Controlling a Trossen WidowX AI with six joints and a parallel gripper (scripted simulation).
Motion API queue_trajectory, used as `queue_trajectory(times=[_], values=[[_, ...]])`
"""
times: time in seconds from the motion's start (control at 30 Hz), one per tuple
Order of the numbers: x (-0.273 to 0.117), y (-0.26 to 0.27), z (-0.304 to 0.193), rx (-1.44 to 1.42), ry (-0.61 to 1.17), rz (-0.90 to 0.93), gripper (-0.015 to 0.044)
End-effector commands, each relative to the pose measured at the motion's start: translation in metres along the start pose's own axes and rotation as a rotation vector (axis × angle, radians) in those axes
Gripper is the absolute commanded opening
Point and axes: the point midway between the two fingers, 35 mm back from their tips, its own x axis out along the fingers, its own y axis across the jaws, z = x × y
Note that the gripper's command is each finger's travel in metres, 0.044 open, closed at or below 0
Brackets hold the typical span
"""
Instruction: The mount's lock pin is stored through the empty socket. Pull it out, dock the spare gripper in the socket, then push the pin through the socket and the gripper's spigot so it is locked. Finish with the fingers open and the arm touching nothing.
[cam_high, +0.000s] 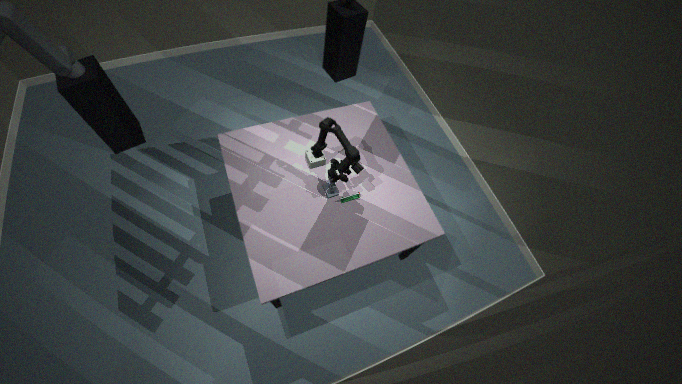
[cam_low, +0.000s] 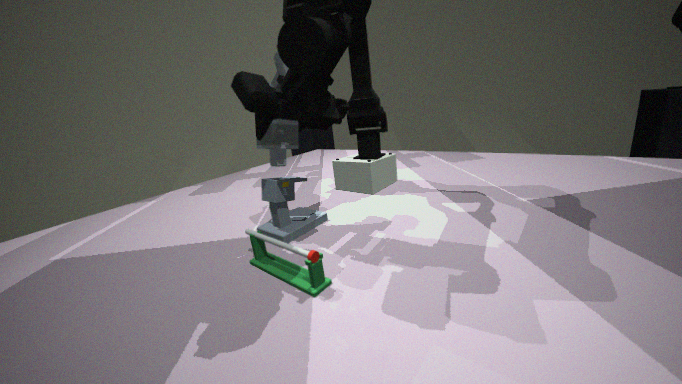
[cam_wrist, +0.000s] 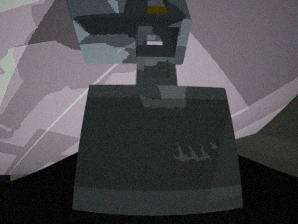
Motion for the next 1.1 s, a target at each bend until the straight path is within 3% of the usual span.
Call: queue_trajectory(times=[0.0, 1.07], values=[[0.004, -0.001, 0.003, -0.001, 0.009, -0.009, 0.0], [0.037, -0.002, 0.034, 0.004, 0.007, -0.011, 0.0]])
